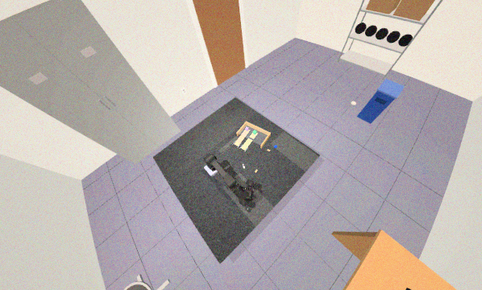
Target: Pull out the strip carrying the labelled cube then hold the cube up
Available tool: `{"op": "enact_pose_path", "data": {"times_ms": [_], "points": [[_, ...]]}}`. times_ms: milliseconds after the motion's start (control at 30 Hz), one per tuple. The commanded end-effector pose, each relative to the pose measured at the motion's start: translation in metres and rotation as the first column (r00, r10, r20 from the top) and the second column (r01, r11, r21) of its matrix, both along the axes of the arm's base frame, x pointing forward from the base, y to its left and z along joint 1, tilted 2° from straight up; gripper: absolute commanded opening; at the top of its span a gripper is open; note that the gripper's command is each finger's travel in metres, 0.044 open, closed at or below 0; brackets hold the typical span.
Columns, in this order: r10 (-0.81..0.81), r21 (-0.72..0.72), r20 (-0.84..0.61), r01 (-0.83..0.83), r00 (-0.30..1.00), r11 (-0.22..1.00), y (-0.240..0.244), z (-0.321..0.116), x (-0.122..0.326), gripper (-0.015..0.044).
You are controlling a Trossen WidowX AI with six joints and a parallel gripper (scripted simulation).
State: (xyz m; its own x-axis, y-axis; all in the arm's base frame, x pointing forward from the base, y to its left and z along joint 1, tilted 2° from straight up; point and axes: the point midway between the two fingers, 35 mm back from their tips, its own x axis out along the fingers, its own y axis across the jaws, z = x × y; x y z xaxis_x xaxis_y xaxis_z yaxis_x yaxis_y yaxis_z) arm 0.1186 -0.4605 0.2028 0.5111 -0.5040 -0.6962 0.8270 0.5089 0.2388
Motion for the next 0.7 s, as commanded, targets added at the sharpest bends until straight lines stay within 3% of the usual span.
{"op": "enact_pose_path", "data": {"times_ms": [0,367,667], "points": [[0.107,-0.024,-0.027,-0.107,0.994,0.994,0.039,0.004,0.06,0.04],[0.424,-0.123,-0.08,-0.431,0.902,0.894,0.188,0.013,0.186,0.04],[0.658,-0.216,-0.1,-0.661,0.747,0.718,0.336,0.011,0.223,0.04]]}}
